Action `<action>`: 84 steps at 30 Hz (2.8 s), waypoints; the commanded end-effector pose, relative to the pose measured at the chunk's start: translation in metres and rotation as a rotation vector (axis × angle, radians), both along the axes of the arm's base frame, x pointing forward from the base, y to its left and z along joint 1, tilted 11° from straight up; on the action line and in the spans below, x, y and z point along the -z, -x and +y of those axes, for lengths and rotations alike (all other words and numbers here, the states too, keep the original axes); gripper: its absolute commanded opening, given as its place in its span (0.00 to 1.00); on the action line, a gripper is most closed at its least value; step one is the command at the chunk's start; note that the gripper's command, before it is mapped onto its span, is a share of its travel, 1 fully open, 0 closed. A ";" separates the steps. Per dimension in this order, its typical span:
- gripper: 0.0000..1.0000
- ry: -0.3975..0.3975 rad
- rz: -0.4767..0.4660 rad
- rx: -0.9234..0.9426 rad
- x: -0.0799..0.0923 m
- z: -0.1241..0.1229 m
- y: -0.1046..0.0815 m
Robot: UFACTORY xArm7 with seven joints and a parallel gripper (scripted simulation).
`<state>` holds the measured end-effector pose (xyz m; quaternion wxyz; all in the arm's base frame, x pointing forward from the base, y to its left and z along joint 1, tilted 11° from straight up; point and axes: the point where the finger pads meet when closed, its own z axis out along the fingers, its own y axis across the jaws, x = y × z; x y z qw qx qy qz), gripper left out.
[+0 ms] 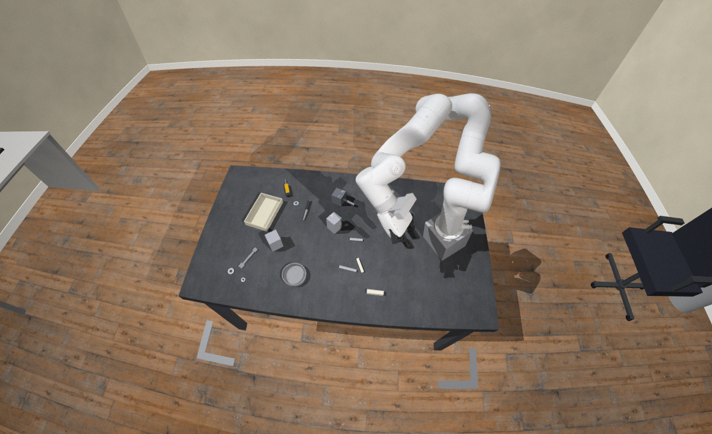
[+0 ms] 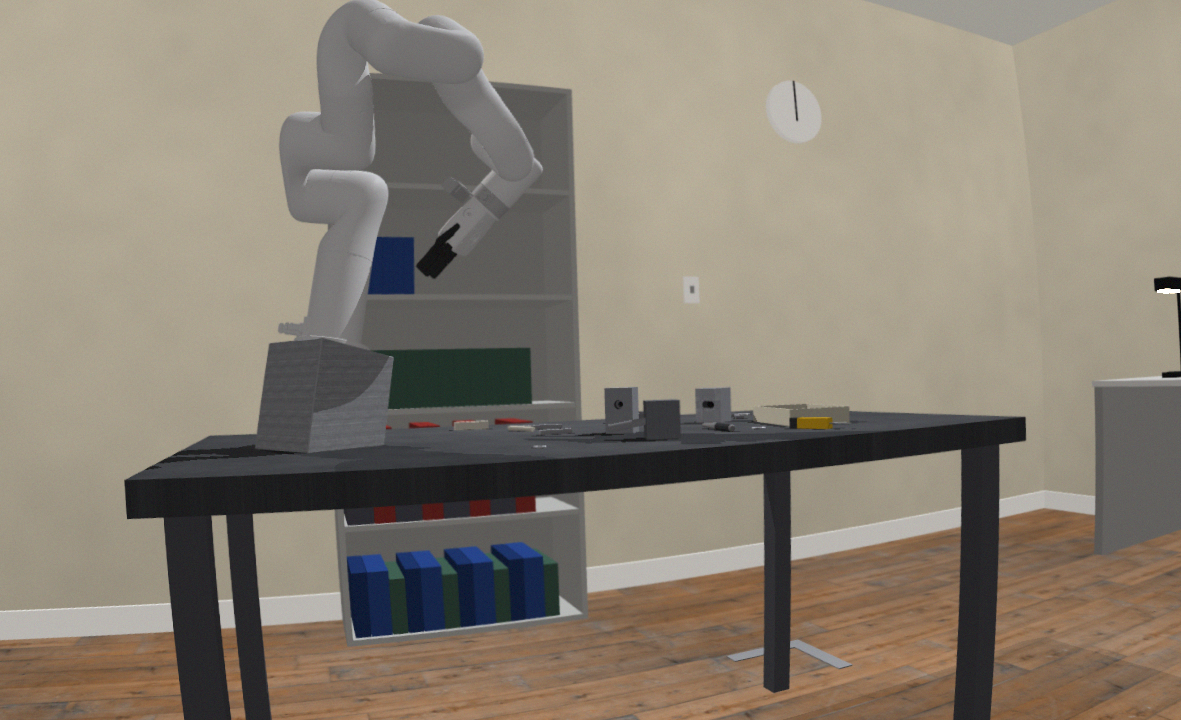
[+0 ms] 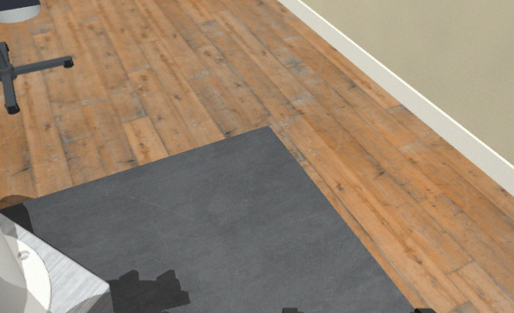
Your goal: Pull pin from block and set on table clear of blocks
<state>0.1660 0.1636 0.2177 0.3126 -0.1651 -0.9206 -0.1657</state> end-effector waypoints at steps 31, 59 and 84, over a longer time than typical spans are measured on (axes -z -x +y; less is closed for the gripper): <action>0.43 -0.027 -0.088 0.047 0.018 -0.014 -0.052; 0.43 0.176 -0.591 0.119 0.155 -0.228 -0.259; 0.43 0.329 -0.723 0.031 0.186 -0.329 -0.283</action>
